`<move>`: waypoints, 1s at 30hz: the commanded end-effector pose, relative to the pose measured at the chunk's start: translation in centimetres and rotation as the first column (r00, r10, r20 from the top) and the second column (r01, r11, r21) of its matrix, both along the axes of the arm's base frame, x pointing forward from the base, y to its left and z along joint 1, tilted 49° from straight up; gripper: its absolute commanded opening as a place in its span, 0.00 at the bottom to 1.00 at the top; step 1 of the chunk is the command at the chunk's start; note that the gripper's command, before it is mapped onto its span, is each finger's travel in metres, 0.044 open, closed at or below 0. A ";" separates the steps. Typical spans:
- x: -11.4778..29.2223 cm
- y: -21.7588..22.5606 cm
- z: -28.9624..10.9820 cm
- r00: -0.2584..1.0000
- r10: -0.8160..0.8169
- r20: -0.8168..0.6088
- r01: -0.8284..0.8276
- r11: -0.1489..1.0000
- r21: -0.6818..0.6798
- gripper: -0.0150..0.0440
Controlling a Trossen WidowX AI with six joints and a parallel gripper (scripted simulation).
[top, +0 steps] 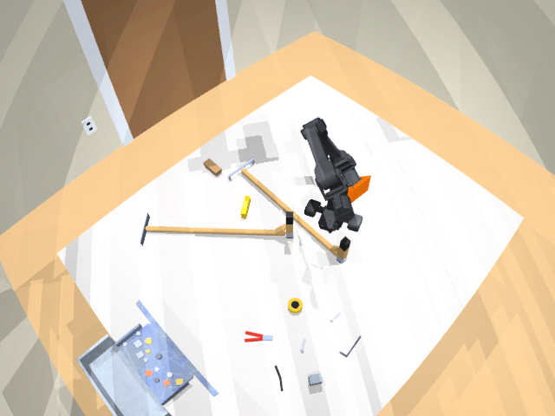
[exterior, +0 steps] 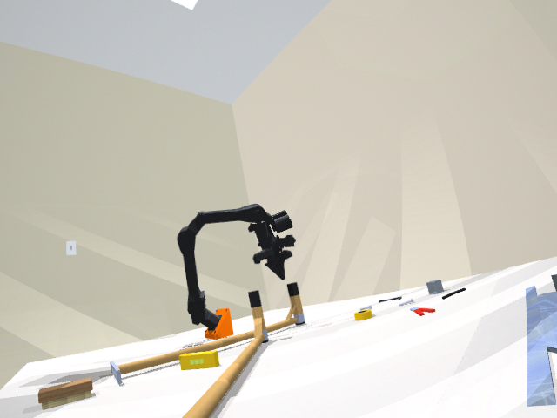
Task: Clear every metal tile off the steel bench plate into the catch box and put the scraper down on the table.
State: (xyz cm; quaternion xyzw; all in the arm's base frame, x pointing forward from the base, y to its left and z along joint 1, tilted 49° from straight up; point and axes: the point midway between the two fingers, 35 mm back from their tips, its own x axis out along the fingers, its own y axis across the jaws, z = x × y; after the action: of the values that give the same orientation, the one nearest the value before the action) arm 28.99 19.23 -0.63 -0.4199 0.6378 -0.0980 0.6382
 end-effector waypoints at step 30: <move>-0.2 -4.9 -4.2 1.000 0.003 -0.002 -0.003 1.000 -0.008 0.25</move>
State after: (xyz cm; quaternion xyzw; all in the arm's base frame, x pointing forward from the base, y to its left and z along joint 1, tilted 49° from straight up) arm 28.92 15.00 -4.46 -0.4204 0.6372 -0.0989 0.6384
